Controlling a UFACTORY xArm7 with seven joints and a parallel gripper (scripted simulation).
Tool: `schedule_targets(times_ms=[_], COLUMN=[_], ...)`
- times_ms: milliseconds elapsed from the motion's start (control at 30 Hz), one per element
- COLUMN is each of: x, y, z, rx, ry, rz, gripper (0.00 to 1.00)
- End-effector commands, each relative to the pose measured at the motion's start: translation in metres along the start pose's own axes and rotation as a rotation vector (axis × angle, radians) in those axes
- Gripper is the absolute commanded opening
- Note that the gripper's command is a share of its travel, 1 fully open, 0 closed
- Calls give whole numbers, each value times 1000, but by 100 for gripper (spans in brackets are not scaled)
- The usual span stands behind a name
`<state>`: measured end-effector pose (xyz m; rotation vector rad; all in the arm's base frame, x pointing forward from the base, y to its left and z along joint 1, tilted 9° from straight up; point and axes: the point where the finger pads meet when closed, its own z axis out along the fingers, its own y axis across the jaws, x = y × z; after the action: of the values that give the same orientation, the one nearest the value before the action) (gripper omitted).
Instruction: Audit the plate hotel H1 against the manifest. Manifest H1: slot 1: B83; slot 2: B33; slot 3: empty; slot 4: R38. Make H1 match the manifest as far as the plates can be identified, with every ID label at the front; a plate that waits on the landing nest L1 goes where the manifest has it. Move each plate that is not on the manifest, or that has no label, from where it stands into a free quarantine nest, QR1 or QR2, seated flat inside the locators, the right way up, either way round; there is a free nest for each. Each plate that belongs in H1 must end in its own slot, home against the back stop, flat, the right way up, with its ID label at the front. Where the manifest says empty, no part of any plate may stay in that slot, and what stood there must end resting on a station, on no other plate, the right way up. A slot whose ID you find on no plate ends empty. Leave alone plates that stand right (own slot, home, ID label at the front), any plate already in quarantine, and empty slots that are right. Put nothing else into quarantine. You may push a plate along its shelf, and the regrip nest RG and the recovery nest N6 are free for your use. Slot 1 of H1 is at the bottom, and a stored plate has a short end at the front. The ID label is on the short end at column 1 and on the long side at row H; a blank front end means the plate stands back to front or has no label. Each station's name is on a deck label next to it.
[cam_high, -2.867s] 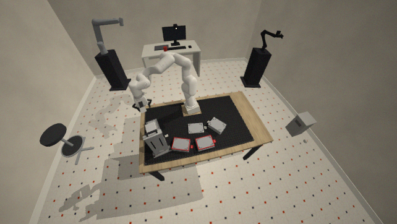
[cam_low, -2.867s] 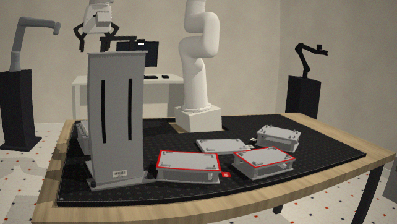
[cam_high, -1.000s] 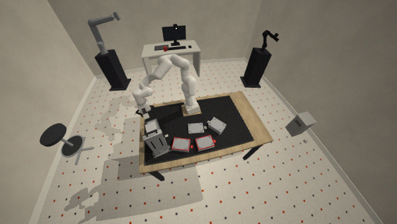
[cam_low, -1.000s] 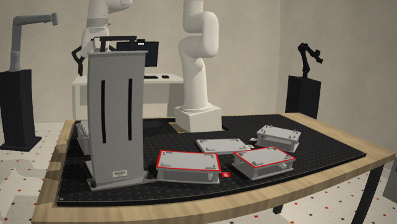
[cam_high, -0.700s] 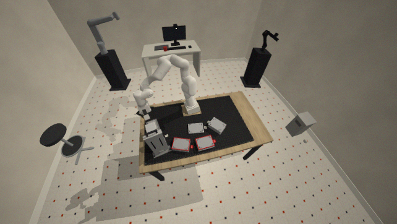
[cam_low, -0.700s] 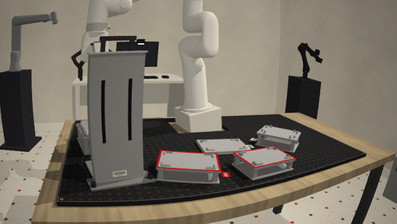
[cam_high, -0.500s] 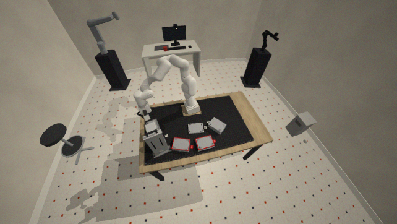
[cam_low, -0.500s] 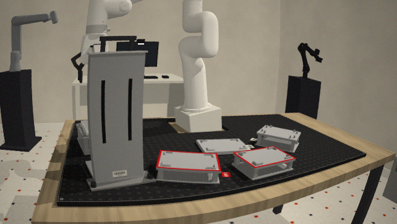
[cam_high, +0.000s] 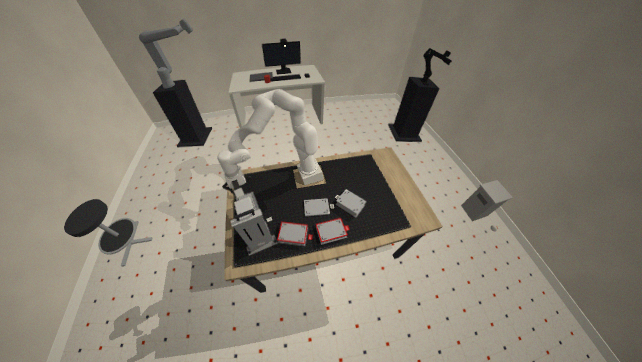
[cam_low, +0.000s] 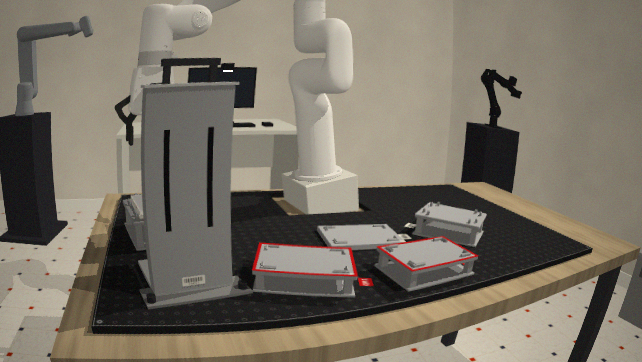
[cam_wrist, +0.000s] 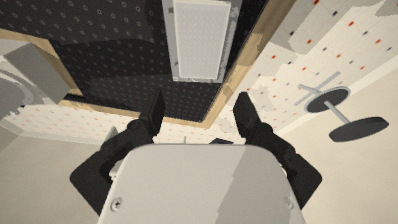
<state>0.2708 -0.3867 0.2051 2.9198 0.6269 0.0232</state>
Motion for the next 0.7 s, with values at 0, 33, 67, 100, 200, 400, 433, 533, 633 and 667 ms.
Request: schedule_targets(times_ms=[0,33,67,100,200,400,433,533,633,667], x=[0,0,0,0,0,0,0,0,0,0], y=[2,2,2,2,2,2,2,2,2,2], z=[5,6,8,10,15,25,25,28,33,35], rx=[-6,-6,-5,-5,-5,-5,-5,-5,-5,-5], ry=[1,1,1,1,1,1,1,1,1,1], rz=[0,0,0,0,0,0,0,0,0,0], gripper=[100,100,100,100,100,100,100,100,100,100])
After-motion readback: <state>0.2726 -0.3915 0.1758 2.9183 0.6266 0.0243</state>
